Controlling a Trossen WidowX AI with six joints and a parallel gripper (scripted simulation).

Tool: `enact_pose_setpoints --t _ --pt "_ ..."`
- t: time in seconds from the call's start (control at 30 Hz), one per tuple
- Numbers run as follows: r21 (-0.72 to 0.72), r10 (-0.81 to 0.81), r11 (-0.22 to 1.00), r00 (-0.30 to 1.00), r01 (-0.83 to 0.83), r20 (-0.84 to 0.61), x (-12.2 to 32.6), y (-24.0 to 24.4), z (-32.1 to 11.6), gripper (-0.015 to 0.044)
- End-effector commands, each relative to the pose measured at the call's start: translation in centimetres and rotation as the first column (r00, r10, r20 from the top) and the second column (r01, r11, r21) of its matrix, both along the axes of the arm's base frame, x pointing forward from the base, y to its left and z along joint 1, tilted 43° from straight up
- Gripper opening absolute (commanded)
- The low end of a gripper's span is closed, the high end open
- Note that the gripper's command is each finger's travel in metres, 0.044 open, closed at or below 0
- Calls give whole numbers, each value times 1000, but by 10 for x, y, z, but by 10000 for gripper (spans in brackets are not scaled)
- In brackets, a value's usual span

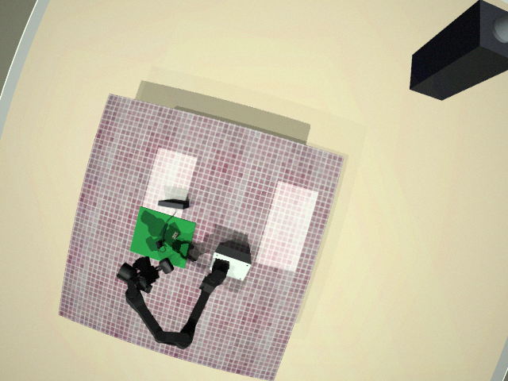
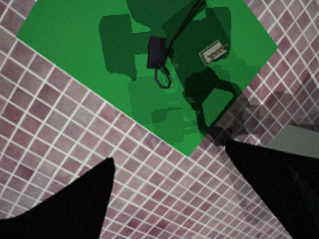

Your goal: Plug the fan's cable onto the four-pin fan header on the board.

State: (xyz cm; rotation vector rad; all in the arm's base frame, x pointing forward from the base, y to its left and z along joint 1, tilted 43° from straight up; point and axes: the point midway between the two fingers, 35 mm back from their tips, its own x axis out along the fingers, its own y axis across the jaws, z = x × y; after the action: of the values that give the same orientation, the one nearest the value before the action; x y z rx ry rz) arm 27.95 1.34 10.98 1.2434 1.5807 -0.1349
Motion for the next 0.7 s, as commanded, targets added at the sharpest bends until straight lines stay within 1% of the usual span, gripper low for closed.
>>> enact_pose_setpoints --t 0.0,0.1,0.27,0.37,0.57,0.67 --pt "-8 4 1000 1000 -4 -7 -1 1 -1 440" --pt "-3 -9 1000 1000 9 -15 4 -6 -1 440" --pt "38 -105 993 992 108 -74 37 -64 -9 440" --pt "60 -149 986 984 156 -100 47 -94 -16 440" --pt "61 -153 985 983 159 -102 49 -94 -18 440" --pt "59 -153 985 983 160 -102 55 -80 -36 440"
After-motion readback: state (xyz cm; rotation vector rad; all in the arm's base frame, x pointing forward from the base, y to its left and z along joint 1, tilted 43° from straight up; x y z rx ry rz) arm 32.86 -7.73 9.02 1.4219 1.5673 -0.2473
